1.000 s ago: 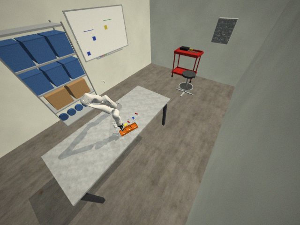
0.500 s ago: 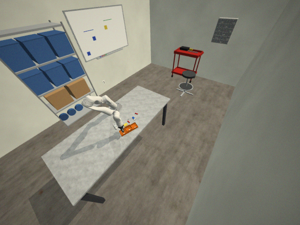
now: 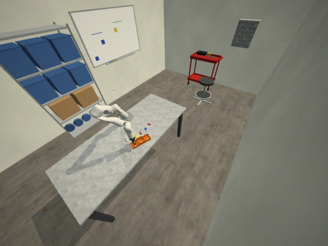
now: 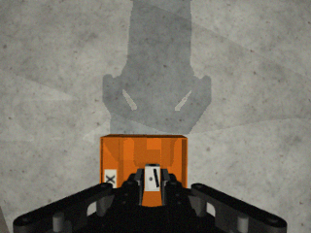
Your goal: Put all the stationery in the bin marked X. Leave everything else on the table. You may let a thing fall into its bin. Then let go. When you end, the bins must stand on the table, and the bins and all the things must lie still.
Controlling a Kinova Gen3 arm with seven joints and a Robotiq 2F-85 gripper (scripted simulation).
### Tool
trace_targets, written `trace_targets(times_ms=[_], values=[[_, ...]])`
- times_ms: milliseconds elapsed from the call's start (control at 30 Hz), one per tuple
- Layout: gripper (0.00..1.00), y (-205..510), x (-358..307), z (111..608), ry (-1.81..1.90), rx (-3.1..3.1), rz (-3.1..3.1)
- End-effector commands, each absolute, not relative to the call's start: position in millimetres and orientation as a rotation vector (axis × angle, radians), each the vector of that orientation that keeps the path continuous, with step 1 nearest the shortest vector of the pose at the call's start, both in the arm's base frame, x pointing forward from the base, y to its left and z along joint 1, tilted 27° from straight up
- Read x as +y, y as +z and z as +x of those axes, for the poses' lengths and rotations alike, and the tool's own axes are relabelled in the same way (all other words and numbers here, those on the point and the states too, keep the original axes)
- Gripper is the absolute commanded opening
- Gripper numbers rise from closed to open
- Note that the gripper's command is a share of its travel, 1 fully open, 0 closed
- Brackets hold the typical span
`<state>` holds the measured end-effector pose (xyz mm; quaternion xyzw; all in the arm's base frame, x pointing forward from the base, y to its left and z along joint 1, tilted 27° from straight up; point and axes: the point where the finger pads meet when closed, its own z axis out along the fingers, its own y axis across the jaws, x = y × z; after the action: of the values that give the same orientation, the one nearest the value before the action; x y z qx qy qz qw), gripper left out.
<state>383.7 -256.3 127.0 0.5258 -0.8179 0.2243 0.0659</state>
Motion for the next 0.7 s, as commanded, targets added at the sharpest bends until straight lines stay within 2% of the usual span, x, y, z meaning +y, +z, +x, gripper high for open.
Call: trace_targets(times_ms=[0, 667], values=[[0.30, 127.7, -256.2, 384.1, 0.679, -2.467, 1.587], [0.30, 132.4, -253.9, 383.4, 0.679, -2.467, 1.586]])
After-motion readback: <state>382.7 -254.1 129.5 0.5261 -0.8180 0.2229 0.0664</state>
